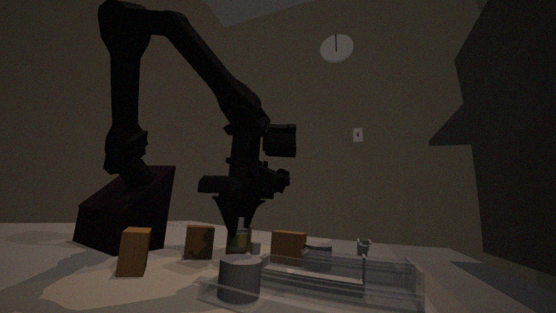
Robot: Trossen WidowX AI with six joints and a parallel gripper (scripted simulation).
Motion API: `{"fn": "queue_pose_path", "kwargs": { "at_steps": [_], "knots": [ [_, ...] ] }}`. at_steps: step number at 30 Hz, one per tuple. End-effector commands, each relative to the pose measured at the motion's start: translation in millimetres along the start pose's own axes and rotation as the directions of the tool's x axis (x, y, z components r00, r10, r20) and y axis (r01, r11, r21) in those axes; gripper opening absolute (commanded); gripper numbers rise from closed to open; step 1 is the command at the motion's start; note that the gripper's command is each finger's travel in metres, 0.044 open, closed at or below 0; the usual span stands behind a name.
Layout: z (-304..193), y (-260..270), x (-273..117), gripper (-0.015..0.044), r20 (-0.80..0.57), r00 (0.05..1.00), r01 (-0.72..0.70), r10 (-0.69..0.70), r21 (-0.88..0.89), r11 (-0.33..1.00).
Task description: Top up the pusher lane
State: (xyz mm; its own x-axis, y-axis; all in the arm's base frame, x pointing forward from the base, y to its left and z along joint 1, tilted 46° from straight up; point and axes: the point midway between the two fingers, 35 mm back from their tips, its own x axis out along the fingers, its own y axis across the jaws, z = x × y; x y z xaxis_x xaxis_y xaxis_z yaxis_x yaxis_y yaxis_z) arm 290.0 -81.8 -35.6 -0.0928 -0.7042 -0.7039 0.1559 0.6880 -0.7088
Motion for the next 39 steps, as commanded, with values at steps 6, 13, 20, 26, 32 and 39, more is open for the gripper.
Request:
{"fn": "queue_pose_path", "kwargs": {
  "at_steps": [6, 13, 20, 26, 32, 39],
  "knots": [
    [-4, 0, 17, 0.0, -0.013, 1.0, 0.008, -0.008, -0.014, 1.0],
    [-3, 0, 17, 0.0, -0.013, 1.0, 0.008, -0.008, -0.014, 1.0],
    [0, 0, 17, 0.0, -0.013, 1.0, 0.008, -0.008, -0.014, 1.0],
    [3, 0, 17, 0.0, -0.013, 1.0, 0.008, -0.008, -0.014, 1.0],
    [6, 1, 17, 0.0, -0.012, 1.0, 0.008, -0.008, -0.014, 1.0],
    [10, 1, 18, 0.0, -0.012, 1.0, 0.008, -0.008, -0.014, 1.0]
  ]
}}
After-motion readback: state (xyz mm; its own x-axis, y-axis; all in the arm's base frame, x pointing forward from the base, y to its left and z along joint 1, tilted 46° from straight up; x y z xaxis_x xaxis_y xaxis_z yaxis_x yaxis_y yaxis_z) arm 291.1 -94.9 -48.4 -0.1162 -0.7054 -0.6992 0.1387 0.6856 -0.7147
